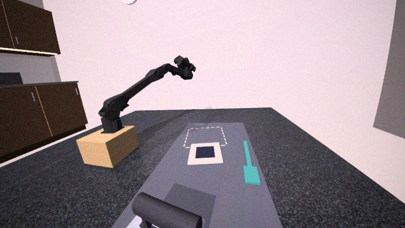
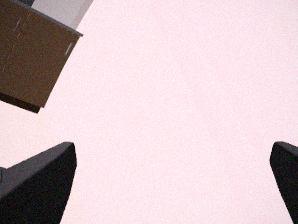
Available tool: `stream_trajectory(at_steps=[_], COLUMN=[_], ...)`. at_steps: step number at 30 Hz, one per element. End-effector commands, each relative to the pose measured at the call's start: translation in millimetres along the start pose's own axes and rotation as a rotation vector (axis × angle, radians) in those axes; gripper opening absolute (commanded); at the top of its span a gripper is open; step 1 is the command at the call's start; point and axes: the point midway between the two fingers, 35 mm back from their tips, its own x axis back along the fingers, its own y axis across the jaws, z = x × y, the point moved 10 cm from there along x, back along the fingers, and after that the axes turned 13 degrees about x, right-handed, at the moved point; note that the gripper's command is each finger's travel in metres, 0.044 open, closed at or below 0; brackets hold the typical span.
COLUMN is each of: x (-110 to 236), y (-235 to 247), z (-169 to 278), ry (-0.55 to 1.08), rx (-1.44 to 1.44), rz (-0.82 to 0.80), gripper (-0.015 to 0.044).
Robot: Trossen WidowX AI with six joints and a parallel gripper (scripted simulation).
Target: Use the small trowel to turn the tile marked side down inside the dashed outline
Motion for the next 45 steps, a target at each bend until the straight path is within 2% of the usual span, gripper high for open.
stream_trajectory(at_steps=[1,11,21,25,37,41,45], x=[0.0,0.0,0.0,0.0,0.0,0.0,0.0], y=[0.0,0.0,0.0,0.0,0.0,0.0,0.0], z=[0.0,0.0,0.0,0.0,0.0,0.0,0.0], ry=[0.0,0.0,0.0,0.0,0.0,0.0,0.0], rx=[0.0,0.0,0.0,0.0,0.0,0.0,0.0], rz=[0.0,0.0,0.0,0.0,0.0,0.0,0.0], gripper=[0.0374,0.0111,0.01,0.0,0.0,0.01,0.01])
